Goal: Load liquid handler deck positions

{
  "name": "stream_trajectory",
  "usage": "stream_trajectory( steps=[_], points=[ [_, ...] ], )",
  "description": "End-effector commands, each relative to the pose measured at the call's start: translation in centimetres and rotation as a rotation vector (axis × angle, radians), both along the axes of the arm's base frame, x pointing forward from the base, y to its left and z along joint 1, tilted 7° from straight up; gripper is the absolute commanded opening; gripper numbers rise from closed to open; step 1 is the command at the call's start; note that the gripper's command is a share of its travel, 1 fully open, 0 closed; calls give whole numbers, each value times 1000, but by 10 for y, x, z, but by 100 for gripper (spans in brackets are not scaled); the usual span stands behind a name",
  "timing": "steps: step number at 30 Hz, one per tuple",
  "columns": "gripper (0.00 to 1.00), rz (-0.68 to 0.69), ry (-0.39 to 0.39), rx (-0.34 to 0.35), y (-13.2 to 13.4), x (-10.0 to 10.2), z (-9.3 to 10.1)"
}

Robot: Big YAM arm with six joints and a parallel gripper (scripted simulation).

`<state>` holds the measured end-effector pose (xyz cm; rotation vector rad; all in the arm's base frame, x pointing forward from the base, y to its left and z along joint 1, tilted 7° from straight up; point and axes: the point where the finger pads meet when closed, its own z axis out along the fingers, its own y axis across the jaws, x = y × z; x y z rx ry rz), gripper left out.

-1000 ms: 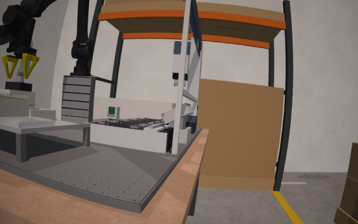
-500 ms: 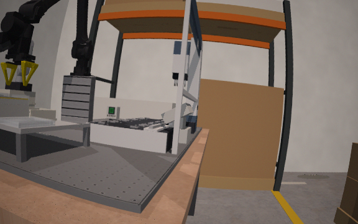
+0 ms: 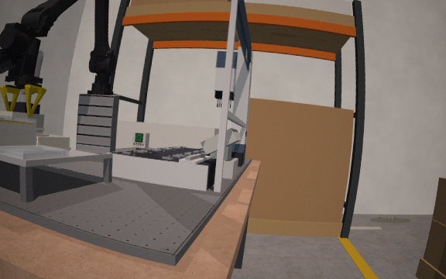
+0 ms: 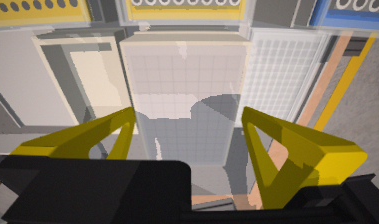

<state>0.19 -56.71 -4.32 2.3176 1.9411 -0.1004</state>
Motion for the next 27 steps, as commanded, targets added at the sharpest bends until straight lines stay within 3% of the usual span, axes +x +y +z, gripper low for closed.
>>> stream_trajectory(
  steps=[1, 27],
  points=[
    [100, 6, -2, -2, -4, 9, -7],
    [100, 6, -1, 0, -5, 9, -12]
  ],
)
